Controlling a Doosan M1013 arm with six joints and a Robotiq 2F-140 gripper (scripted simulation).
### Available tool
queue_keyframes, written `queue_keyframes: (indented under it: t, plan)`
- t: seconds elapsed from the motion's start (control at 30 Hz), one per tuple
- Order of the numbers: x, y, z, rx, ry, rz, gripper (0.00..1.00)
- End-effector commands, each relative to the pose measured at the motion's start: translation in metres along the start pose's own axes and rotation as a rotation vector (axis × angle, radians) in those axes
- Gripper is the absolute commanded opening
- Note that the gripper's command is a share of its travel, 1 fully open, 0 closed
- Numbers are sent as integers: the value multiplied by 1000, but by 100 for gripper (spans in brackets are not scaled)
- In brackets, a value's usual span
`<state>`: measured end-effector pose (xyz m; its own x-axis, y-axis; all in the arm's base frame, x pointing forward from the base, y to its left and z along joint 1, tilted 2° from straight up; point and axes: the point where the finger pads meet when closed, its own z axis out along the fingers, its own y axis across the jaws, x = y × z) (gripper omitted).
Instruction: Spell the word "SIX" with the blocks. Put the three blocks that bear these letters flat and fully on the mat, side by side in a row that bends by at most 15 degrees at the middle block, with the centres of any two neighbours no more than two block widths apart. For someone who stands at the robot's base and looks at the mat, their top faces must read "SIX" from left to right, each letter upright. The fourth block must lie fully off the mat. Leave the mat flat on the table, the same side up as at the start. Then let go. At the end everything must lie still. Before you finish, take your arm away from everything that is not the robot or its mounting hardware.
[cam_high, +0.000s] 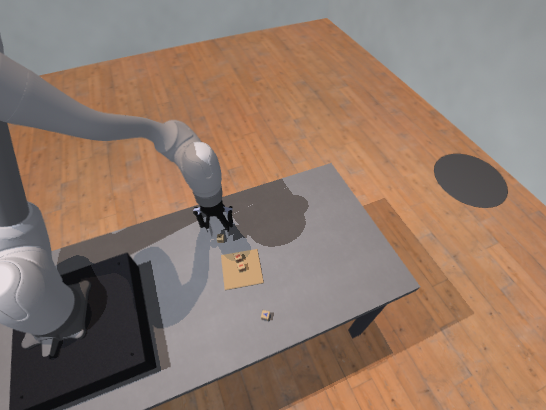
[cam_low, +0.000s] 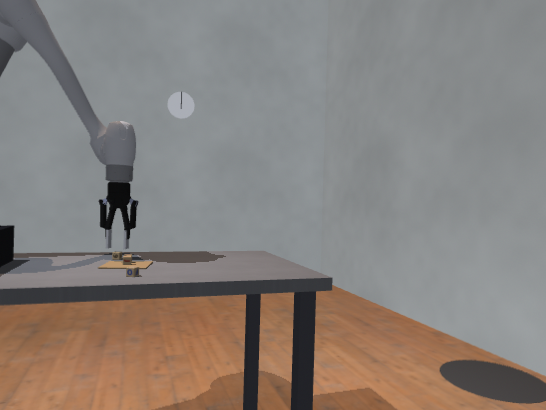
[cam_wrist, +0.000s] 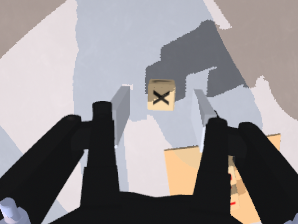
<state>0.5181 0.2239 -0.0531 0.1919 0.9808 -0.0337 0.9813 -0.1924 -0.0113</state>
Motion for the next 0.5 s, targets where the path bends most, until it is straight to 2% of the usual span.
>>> queue_keyframes:
  t: [0.0, 0.47]
  plan:
    - [0, 0, 4, -1, 1, -6, 37]
    - [0, 0, 27, -1, 1, -6, 37]
